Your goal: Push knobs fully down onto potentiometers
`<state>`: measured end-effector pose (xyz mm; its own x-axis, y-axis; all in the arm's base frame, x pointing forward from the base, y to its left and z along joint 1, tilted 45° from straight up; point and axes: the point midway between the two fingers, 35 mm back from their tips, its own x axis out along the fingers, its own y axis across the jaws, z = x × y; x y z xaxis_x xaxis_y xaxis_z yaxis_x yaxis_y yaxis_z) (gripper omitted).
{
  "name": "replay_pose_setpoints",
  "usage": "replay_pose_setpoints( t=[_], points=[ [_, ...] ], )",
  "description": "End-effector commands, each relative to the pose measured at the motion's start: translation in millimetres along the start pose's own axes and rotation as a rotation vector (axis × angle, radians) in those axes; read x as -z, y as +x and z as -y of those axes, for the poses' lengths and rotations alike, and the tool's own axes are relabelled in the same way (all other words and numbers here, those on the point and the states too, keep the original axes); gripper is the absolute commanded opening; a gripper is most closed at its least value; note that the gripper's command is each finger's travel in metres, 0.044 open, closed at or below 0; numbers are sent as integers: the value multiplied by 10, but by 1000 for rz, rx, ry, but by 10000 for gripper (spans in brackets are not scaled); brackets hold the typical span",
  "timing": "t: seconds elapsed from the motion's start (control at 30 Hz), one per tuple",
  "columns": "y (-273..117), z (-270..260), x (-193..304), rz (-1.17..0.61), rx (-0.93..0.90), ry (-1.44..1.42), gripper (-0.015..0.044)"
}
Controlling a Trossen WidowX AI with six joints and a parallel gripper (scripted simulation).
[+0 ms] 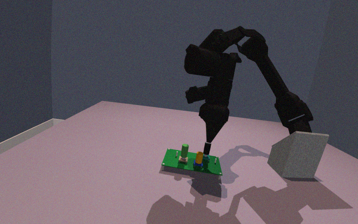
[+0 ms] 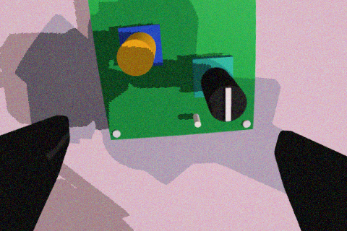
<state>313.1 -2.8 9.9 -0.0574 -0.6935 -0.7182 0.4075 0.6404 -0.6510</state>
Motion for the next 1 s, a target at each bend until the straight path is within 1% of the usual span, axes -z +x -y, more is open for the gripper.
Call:
replay_pose_setpoints(
  t=[0.0,0.13,0.2,0.97],
  points=[
    [-54,200,469,-6,1,1,440],
    [-42,416,892,-7,5,4,440],
    [-33,455,962,-7,6,4,440],
    [-33,455,962,-7,6,4,440]
  ],
)
